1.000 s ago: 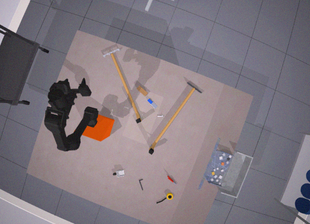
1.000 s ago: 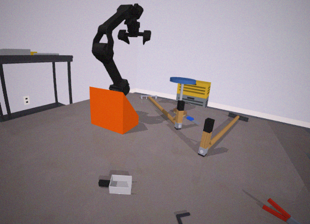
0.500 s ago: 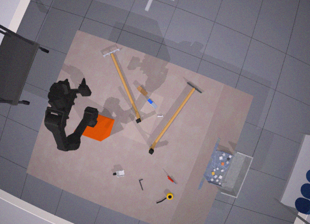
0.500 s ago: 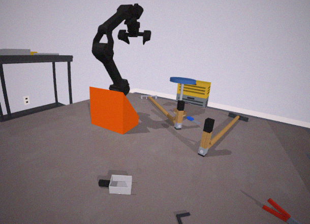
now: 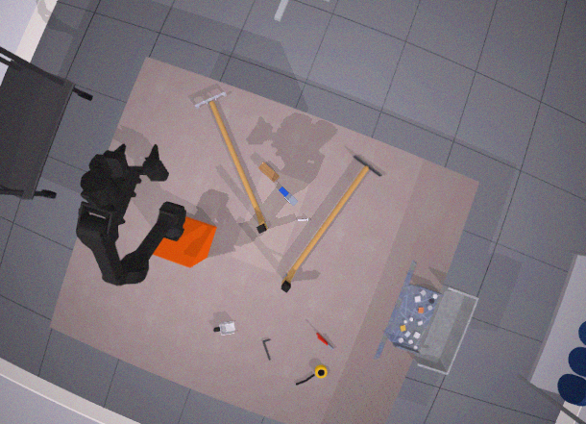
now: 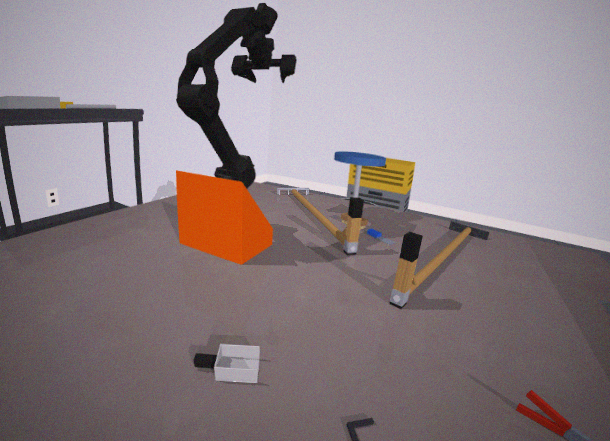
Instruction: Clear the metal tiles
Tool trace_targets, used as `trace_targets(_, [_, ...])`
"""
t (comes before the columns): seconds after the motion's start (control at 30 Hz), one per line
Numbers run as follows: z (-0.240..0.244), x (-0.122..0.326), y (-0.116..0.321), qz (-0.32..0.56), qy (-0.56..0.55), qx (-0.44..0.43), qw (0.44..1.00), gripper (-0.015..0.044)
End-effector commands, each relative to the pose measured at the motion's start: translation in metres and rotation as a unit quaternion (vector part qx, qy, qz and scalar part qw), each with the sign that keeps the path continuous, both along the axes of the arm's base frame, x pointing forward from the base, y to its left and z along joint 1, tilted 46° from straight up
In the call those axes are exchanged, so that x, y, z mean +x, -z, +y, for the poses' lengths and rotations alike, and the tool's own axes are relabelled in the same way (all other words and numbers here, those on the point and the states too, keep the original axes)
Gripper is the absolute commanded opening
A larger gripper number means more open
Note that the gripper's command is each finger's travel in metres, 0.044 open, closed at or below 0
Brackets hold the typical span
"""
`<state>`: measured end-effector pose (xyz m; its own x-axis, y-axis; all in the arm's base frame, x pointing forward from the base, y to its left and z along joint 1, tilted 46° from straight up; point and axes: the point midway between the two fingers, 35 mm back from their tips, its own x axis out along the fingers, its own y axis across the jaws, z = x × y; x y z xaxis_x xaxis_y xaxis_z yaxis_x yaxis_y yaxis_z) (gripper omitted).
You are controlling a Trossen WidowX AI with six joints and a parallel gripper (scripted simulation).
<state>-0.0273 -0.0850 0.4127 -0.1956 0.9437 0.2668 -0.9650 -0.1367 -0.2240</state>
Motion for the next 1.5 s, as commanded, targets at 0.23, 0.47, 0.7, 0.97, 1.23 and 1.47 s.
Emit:
trace_targets(0.23, [-0.014,-0.014,-0.033,0.037,0.031,0.067,0.997,0.044])
trace_targets(0.47, [-0.024,-0.025,-0.055,0.056,0.048,0.114,0.991,0.044])
trace_targets(0.7, [-0.035,-0.038,-0.075,0.072,0.061,0.161,0.982,0.044])
trace_targets(0.97, [-0.048,-0.055,-0.096,0.088,0.068,0.212,0.971,0.044])
trace_targets(1.23, [-0.062,-0.073,-0.115,0.1,0.067,0.263,0.957,0.044])
trace_targets(1.47, [-0.074,-0.092,-0.13,0.106,0.062,0.307,0.944,0.044])
